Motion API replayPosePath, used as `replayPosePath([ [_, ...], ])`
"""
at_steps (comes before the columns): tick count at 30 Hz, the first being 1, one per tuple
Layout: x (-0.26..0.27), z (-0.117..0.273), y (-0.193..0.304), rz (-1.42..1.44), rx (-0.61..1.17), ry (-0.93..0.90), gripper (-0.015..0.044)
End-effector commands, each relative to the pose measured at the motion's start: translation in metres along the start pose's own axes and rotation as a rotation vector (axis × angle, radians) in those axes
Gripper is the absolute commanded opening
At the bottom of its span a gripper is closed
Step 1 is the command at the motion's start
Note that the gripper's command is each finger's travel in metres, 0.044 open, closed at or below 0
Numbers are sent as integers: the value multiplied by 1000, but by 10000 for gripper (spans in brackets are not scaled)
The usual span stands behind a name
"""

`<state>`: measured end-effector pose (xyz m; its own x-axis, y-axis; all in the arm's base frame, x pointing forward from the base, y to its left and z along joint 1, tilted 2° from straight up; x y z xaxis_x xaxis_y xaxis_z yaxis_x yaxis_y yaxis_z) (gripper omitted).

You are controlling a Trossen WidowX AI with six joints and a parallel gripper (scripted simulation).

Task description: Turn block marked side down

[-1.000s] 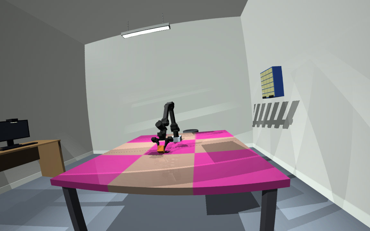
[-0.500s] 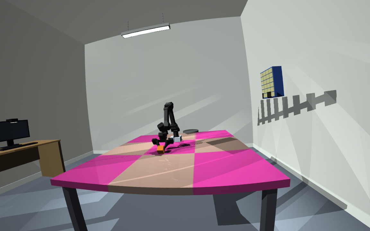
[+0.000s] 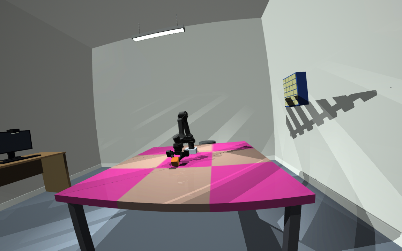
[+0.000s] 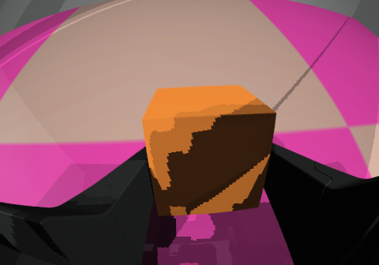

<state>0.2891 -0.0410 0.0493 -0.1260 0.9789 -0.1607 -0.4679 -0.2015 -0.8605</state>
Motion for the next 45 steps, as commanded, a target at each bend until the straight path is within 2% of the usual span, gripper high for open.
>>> replayPosePath([
  [1, 0, 0, 1, -3, -14, -2, 0],
  [10, 0, 0, 1, -3, -14, -2, 0],
  [27, 0, 0, 1, -3, -14, -2, 440],
  [45, 0, 0, 1, -3, -14, -2, 440],
])
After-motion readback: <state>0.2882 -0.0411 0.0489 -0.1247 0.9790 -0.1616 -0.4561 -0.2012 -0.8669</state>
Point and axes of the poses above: the point midway between the two fingers, 35 mm back from their tips, its own z axis back along the fingers, its own x axis across the jaws, y = z × x, the point moved 8 cm from there along z, back along the fingers, and after that the axes turned 8 degrees about z, right-handed, at the moved point
